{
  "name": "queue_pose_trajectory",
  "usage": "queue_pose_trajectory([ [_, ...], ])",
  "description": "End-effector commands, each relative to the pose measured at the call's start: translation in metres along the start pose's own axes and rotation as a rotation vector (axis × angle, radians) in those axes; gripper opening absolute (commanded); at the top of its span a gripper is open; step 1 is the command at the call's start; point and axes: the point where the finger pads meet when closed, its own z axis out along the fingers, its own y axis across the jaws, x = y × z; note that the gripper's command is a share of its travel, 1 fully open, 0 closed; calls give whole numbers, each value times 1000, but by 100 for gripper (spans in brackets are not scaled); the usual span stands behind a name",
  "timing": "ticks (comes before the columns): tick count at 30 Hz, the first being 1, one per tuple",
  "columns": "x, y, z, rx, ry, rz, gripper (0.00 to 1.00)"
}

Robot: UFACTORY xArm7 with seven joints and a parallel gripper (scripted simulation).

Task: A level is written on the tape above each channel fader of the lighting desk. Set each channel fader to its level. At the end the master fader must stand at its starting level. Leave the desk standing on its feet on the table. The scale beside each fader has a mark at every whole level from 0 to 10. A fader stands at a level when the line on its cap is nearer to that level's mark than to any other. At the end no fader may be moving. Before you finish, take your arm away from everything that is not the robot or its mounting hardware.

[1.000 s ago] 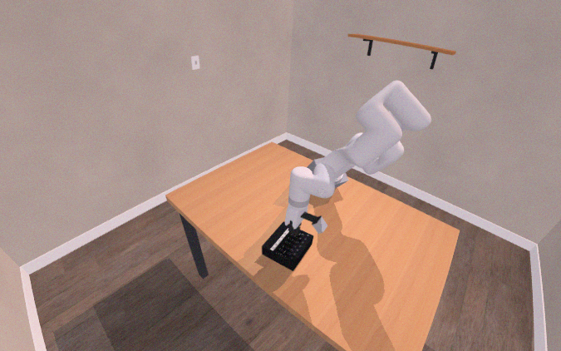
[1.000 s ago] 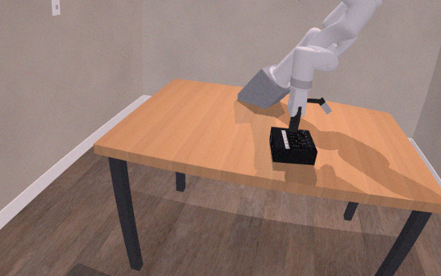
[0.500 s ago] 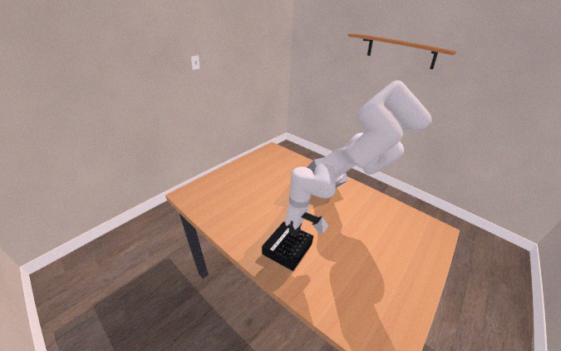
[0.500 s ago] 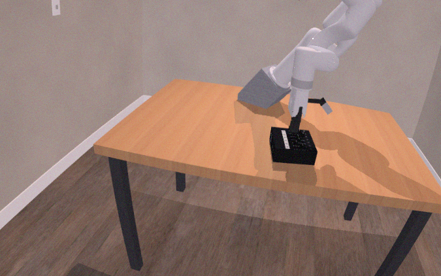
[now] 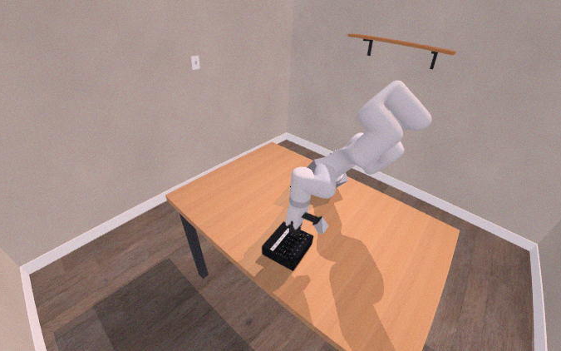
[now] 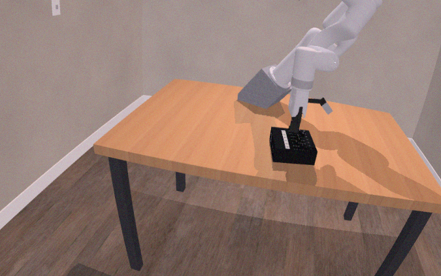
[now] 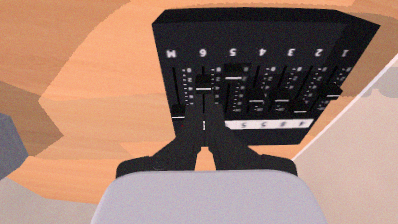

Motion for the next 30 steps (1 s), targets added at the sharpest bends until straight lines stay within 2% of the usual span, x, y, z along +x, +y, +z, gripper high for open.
queue_pose_trajectory([
  [1,-1,1,-1,-3,-1,0,0],
  [30,-7,1,-1,-3,-1,0,0],
])
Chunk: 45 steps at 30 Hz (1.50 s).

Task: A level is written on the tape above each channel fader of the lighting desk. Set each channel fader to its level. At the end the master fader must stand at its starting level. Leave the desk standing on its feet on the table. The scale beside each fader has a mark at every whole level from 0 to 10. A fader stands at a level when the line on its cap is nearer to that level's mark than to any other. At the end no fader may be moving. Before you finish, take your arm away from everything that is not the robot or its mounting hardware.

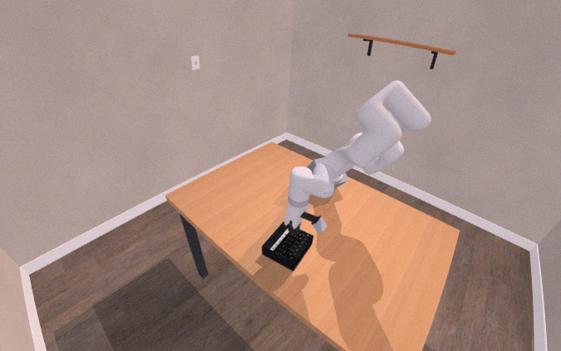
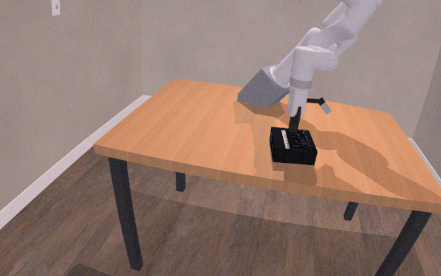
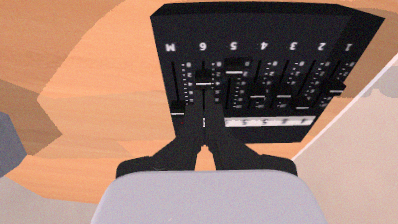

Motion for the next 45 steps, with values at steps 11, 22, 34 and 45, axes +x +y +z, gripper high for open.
queue_pose_trajectory([
  [11,-2,1,-9,-3,-1,0,0],
  [22,-2,1,-38,-3,-1,0,0],
  [34,-2,1,-41,-3,-1,0,0],
  [45,-2,1,-43,-3,-1,0,100],
])
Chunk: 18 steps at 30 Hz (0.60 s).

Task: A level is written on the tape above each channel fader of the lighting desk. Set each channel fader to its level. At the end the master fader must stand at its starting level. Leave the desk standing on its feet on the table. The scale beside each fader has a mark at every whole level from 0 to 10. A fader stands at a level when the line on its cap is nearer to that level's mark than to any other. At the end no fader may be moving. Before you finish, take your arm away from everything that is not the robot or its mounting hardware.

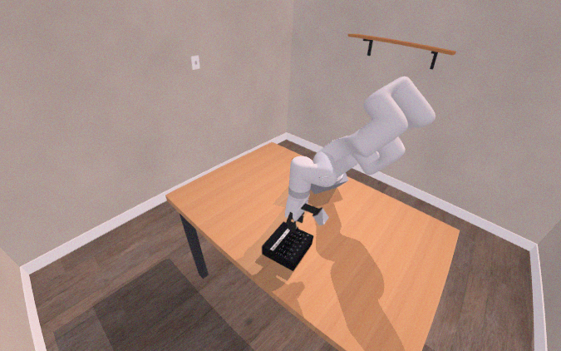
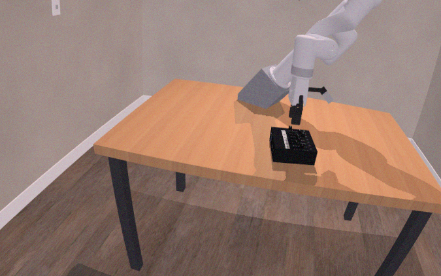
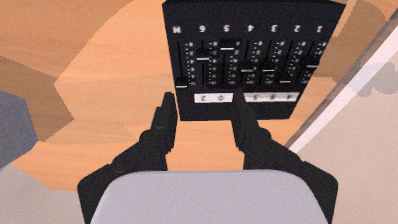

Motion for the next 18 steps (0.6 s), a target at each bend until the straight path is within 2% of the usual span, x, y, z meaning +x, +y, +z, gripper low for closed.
queue_pose_trajectory([
  [1,-1,1,-5,-4,-2,0,100],
  [6,-1,1,-20,-4,-2,0,100],
  [13,-1,1,-54,-4,-1,0,100],
  [15,-1,1,-54,-4,-1,0,100],
  [18,-1,1,-67,-4,-1,0,100],
])
